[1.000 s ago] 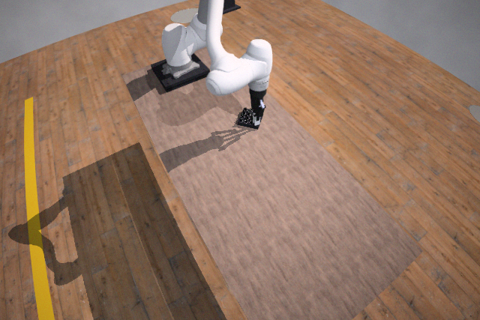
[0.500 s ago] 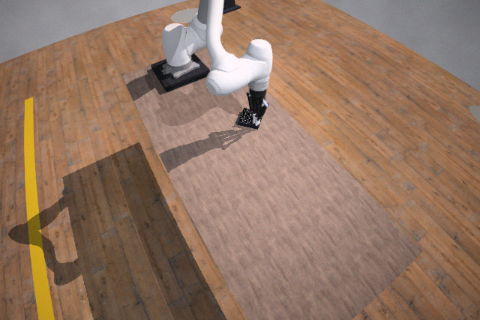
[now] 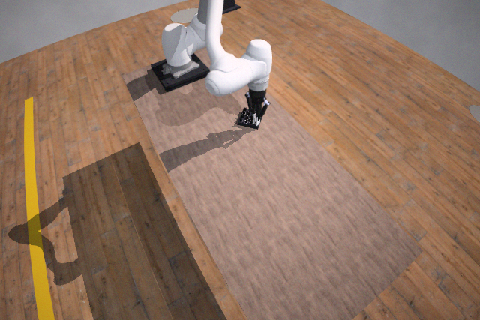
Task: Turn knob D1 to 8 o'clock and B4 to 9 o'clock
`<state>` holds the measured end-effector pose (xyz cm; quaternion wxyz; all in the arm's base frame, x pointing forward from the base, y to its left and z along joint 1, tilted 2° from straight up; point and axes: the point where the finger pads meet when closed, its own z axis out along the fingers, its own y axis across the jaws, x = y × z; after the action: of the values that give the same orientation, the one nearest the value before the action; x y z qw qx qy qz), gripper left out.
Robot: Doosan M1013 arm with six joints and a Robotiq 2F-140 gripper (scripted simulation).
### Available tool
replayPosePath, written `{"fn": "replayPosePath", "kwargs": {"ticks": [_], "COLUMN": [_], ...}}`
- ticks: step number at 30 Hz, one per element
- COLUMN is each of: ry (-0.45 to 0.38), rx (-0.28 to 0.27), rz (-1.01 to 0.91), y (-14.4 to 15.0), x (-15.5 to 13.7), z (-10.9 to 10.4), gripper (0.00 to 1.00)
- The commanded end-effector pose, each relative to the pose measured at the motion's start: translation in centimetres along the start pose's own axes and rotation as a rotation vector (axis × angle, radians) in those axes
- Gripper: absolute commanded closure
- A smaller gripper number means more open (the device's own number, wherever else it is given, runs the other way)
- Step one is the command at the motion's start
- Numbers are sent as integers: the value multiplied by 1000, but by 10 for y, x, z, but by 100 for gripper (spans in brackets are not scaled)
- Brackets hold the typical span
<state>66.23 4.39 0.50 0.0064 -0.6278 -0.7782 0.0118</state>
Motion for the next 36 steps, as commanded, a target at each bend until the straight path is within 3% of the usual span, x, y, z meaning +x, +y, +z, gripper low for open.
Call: {"fn": "replayPosePath", "kwargs": {"ticks": [1, 15, 16, 36], "ry": [1, 1, 1, 1], "rx": [0, 0, 0, 0], "rz": [-15, -16, -16, -16], "y": [0, 0, 0, 0], "x": [0, 0, 0, 0], "z": [0, 0, 0, 0], "gripper": [95, 95, 88, 88]}}
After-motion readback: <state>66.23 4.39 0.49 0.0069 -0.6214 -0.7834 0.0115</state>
